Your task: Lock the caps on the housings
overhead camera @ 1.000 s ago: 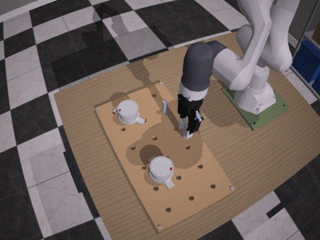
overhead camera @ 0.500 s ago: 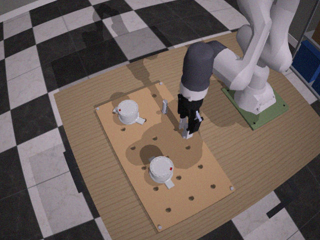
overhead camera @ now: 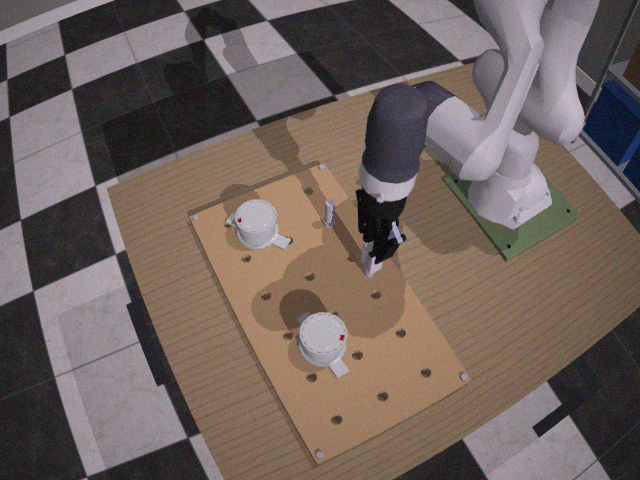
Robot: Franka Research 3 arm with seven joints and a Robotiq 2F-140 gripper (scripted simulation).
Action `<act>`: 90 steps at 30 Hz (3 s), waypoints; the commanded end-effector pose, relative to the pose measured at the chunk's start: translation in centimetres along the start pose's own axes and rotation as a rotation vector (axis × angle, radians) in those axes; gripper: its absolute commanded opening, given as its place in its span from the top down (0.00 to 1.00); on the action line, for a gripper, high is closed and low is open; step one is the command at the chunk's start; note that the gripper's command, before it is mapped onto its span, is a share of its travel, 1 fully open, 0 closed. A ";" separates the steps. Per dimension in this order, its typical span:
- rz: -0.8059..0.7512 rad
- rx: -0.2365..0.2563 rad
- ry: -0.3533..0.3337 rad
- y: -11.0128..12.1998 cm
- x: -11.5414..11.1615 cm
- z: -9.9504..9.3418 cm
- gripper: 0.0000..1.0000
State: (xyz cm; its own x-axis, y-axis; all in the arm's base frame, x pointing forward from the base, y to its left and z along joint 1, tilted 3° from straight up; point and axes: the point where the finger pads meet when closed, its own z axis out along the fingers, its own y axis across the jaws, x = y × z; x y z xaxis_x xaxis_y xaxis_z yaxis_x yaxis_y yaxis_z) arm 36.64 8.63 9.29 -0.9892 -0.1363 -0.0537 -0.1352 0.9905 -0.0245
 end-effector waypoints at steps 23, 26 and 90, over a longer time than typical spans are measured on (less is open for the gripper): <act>0.001 0.001 0.001 -0.1 0.1 0.1 0.90; 0.001 0.001 0.001 -0.1 0.1 0.1 0.90; 0.001 0.001 0.001 -0.1 0.1 -0.8 0.90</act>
State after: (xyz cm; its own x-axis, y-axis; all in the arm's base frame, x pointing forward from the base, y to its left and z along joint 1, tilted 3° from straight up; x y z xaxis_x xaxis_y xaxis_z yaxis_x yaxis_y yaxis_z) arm 36.46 8.56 9.64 -0.9895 -0.1358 -0.0504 -0.1346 0.9906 -0.0251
